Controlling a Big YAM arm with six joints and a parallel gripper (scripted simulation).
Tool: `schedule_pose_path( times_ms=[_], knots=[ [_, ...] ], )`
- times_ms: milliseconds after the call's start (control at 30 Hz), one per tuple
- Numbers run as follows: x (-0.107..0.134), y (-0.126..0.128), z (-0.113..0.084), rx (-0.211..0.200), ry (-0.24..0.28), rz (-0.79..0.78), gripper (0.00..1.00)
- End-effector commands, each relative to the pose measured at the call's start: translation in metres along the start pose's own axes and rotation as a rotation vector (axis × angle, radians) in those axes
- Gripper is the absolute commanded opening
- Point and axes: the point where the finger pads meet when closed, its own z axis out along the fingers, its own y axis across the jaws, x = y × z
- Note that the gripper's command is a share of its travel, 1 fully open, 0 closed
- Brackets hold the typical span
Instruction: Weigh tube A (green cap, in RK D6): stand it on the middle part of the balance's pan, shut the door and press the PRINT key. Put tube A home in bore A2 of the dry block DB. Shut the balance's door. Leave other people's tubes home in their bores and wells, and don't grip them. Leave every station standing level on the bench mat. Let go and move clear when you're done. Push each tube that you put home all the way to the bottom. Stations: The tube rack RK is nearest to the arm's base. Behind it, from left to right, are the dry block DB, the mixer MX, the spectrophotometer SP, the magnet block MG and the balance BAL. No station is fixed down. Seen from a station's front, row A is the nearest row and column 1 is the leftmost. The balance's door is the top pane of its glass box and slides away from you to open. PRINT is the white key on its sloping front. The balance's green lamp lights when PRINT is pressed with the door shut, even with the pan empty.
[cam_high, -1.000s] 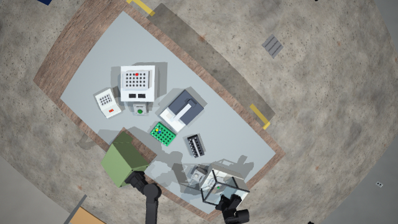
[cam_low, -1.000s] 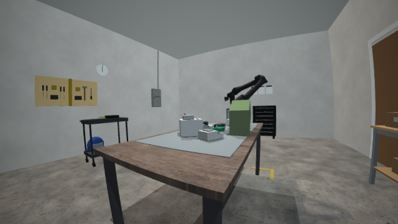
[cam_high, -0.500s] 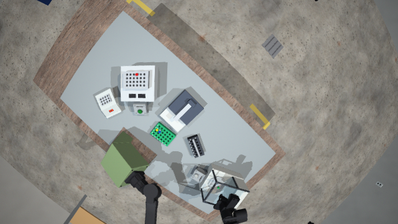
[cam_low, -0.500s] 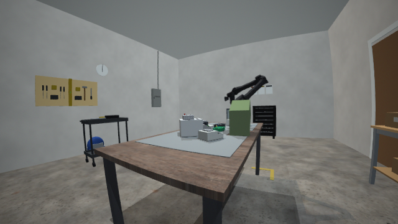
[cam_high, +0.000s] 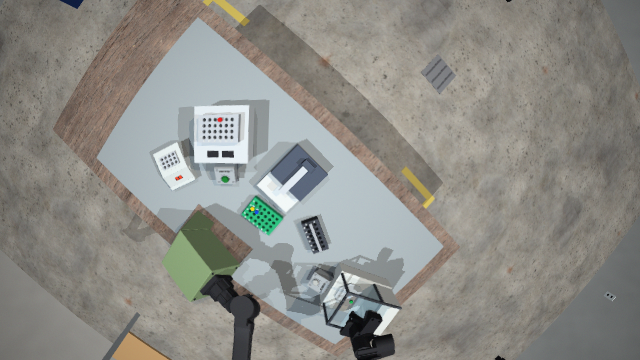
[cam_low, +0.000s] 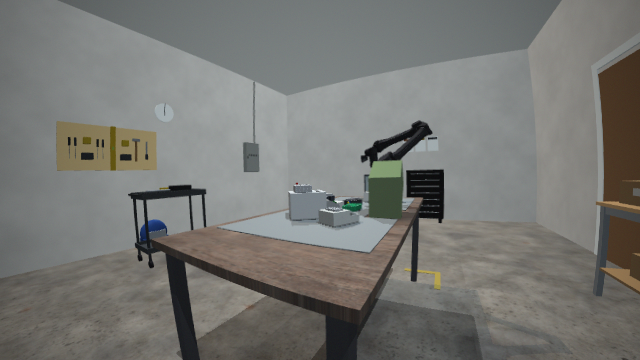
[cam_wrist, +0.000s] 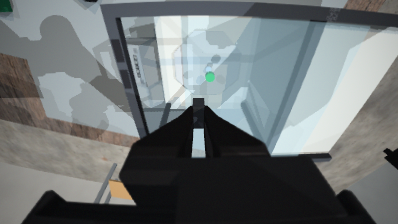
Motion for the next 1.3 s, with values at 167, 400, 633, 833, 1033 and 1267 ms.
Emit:
schedule_pose_path(
  times_ms=[167, 400, 633, 833, 1033, 1267],
  knots=[
    [0.003, 0.013, -0.003, -0.001, 0.001, 0.004, 0.06],
    [0.003, 0.018, -0.003, -0.001, 0.001, 0.004, 0.06],
    [0.003, 0.025, -0.003, -0.002, 0.002, 0.003, 0.06],
    [0.003, 0.03, -0.003, -0.002, 0.001, 0.004, 0.06],
    [0.003, 0.035, -0.003, -0.002, 0.001, 0.004, 0.06],
    [0.003, 0.042, -0.002, -0.002, 0.002, 0.002, 0.06]
  ],
)
